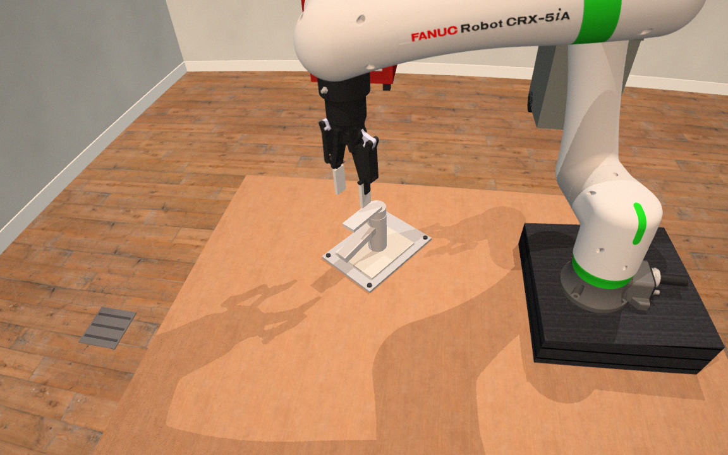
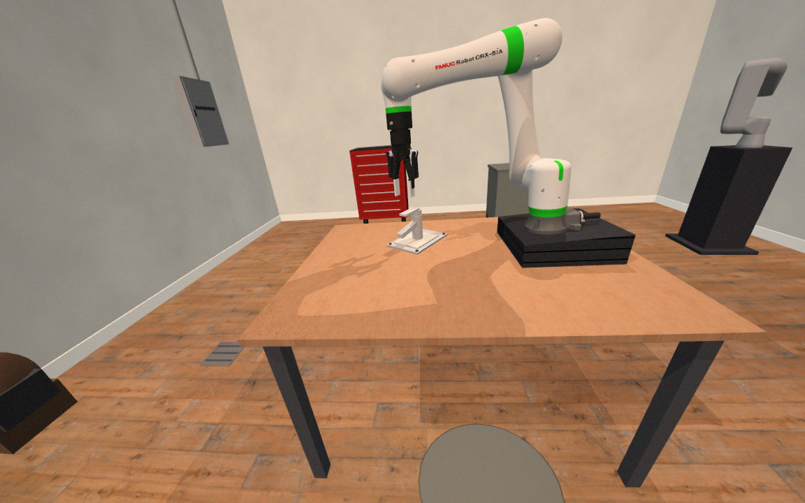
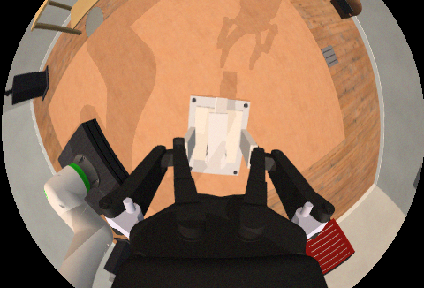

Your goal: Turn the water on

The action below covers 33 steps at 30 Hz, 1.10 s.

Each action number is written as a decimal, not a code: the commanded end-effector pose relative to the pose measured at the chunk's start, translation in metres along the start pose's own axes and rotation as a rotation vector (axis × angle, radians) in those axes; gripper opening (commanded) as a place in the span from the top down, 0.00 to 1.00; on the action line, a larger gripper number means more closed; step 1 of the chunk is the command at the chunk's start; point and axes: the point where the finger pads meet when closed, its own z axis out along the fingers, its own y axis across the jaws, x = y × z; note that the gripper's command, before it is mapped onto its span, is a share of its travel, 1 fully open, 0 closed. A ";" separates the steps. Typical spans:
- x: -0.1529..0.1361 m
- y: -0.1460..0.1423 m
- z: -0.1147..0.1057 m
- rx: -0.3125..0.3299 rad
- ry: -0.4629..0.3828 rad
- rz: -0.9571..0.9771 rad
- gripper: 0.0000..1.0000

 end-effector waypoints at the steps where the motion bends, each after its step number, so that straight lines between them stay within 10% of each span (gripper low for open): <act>1: 0.000 0.000 0.000 0.000 0.001 0.000 0.57; 33: 0.000 0.000 0.037 0.003 0.006 0.000 0.57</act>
